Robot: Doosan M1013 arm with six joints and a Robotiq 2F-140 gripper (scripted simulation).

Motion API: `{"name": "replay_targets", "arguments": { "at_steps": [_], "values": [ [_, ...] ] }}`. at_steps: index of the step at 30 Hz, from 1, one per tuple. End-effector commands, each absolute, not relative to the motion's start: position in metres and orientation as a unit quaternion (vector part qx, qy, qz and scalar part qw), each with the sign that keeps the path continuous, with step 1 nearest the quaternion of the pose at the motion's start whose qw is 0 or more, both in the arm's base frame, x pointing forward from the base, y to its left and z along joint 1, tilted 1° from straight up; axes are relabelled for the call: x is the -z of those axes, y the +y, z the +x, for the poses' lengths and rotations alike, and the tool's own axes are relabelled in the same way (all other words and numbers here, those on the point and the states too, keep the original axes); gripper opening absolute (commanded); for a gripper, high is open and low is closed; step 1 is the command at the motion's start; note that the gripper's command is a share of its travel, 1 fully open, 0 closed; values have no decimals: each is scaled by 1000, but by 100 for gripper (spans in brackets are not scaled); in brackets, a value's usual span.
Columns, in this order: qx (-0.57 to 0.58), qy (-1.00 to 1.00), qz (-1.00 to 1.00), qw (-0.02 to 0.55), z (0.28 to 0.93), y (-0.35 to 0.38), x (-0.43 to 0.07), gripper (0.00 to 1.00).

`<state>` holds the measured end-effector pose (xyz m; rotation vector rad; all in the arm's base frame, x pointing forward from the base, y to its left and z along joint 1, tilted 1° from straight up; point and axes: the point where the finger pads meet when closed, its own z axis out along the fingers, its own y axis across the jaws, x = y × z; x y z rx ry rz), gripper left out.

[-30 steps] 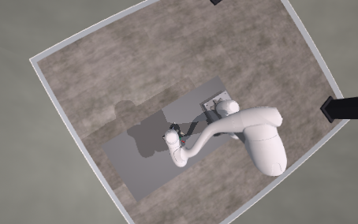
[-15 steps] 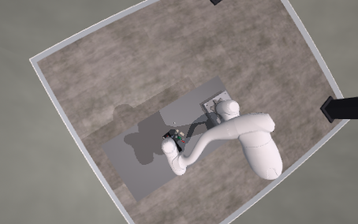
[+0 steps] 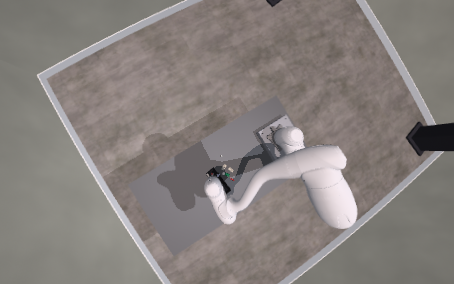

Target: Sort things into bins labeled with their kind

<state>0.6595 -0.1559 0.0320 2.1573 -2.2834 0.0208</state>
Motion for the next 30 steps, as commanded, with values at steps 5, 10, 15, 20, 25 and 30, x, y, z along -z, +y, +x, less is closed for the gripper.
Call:
{"name": "replay_targets", "arguments": {
  "at_steps": [5, 10, 15, 20, 25, 30],
  "values": [
    [-7, -727, 687, 0, 658, -157, -24, 3],
    [-7, -727, 687, 0, 658, -157, -14, 3],
    [-7, -727, 687, 0, 659, -157, -8, 3],
    [-7, -727, 687, 0, 659, -157, 2, 3],
    [-7, -727, 687, 0, 659, -157, 12, 3],
    [-7, -727, 687, 0, 659, -157, 18, 3]
  ]
}}
